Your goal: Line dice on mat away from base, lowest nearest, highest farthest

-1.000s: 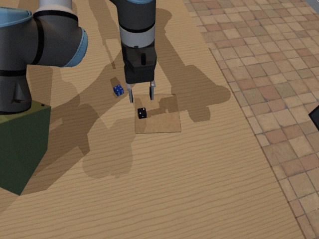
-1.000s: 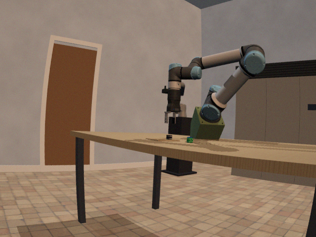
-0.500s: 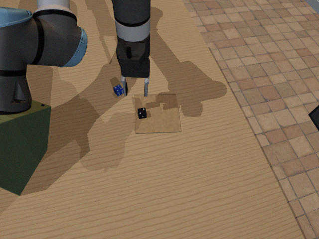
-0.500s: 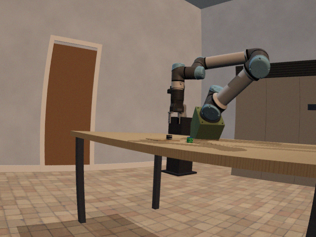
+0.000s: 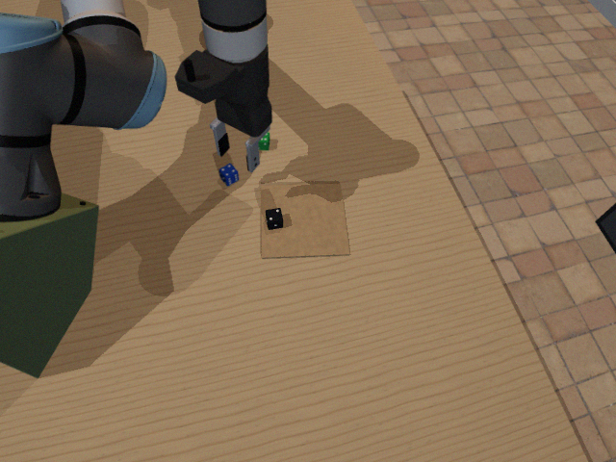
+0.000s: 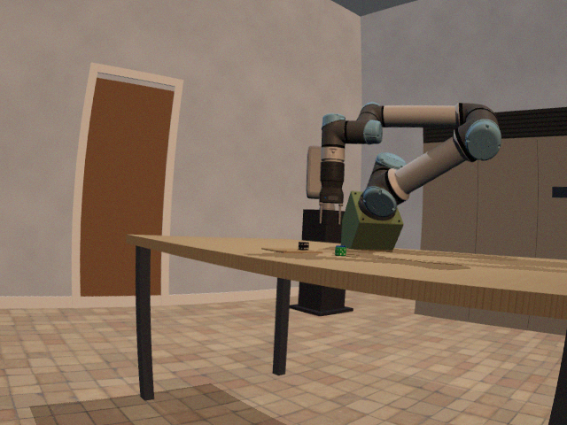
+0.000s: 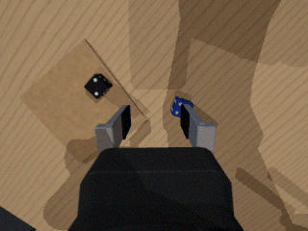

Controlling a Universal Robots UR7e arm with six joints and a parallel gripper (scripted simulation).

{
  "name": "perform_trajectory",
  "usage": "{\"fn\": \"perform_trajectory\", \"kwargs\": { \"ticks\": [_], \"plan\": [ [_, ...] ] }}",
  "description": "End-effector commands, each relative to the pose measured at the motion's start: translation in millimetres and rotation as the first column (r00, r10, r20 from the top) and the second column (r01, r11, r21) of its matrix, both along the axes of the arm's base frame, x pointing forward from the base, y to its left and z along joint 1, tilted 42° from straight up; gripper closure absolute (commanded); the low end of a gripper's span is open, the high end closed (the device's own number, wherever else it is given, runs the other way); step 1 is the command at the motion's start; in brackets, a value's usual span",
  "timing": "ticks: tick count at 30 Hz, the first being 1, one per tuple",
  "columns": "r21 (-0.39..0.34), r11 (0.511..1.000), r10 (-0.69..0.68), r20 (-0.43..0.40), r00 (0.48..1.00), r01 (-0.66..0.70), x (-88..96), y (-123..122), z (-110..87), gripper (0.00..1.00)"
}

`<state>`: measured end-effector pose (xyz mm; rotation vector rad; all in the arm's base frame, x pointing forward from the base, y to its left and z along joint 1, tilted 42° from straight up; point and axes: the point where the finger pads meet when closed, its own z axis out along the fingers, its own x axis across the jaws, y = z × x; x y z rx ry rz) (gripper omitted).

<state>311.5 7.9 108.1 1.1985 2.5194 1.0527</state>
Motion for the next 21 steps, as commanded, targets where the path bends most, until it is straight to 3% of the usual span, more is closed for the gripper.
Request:
{"fn": "perform_trajectory", "kwargs": {
  "ticks": [1,6,18,19,21],
  "plan": [
    [0.058,0.992,-0.109,-0.083,0.991,0.114,-7.2,15,3.7,0.0],
    [0.099,0.972,-0.195,-0.156,0.968,0.211,-13.1,28,6.4,0.0],
    [0.118,0.957,-0.239,-0.198,0.95,0.266,-16.2,35,7.7,0.0],
    [0.118,0.957,-0.239,-0.198,0.95,0.266,-16.2,35,7.7,0.21],
    [0.118,0.957,-0.239,-0.198,0.95,0.266,-16.2,35,7.7,0.21]
  ]
}}
